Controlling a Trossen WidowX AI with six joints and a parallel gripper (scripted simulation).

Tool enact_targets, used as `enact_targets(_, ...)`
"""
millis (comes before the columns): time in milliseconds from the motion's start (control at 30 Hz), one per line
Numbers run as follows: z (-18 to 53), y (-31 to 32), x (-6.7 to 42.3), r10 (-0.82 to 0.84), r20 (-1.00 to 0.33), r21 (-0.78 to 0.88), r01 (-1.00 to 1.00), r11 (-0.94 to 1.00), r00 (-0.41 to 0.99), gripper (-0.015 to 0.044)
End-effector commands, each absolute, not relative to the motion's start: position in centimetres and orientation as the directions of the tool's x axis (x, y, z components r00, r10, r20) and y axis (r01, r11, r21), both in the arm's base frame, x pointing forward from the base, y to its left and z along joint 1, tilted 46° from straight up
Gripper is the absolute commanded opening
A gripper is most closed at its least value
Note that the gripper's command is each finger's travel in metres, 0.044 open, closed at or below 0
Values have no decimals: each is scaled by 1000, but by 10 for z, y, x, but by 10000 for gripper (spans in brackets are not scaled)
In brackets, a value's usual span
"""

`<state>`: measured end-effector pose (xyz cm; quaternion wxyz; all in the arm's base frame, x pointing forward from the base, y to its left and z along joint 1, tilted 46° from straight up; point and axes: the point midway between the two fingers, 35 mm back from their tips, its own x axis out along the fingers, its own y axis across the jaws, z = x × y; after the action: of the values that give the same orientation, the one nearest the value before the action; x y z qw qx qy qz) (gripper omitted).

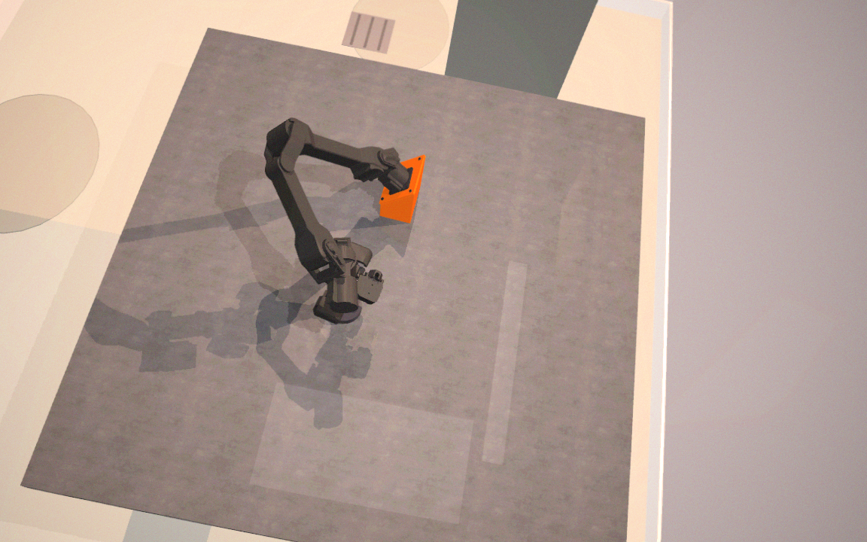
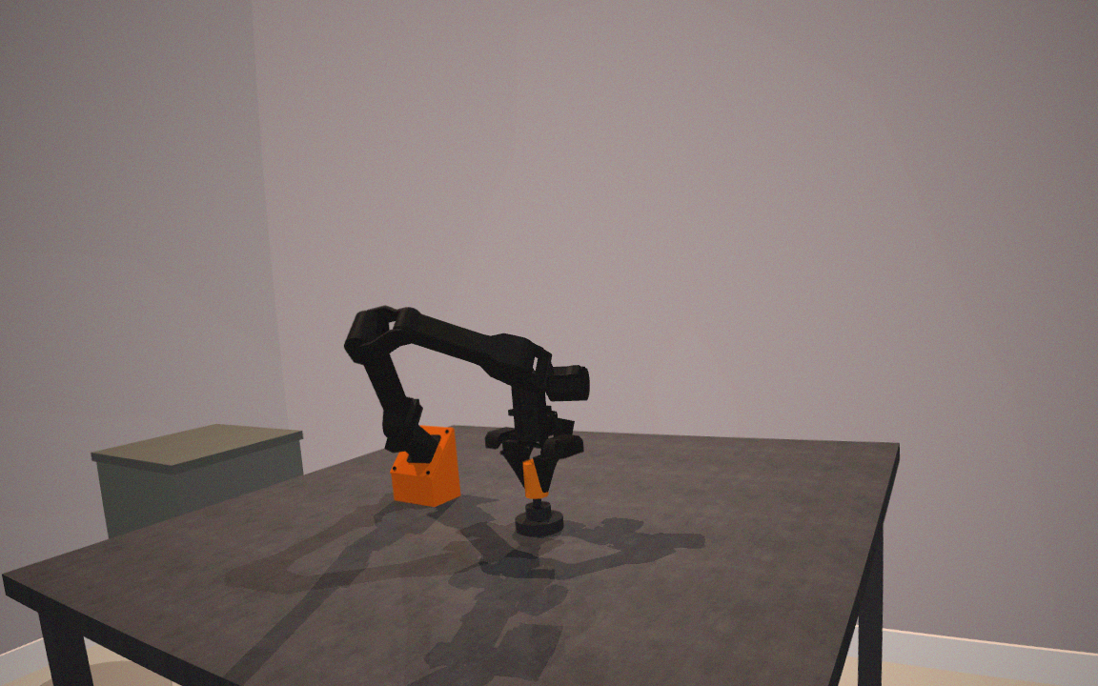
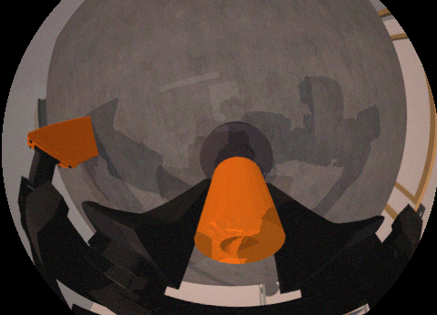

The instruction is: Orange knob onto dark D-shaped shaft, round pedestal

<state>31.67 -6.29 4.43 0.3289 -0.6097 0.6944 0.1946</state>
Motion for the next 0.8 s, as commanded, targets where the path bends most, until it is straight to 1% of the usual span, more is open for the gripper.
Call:
enact_targets(0, 44, -63, 317, -720, -693, -128, -976, 176, -39, 0)
enact_targets(233, 47, -61, 318, -720, -693, -110, -981, 159, -39, 0)
enact_targets(400, 47, -61, 318, -720, -693, 15, -999, 40, -39, 0)
enact_targets(767, 44, -63, 317, -720, -693, 22, -999, 32, -39, 0)
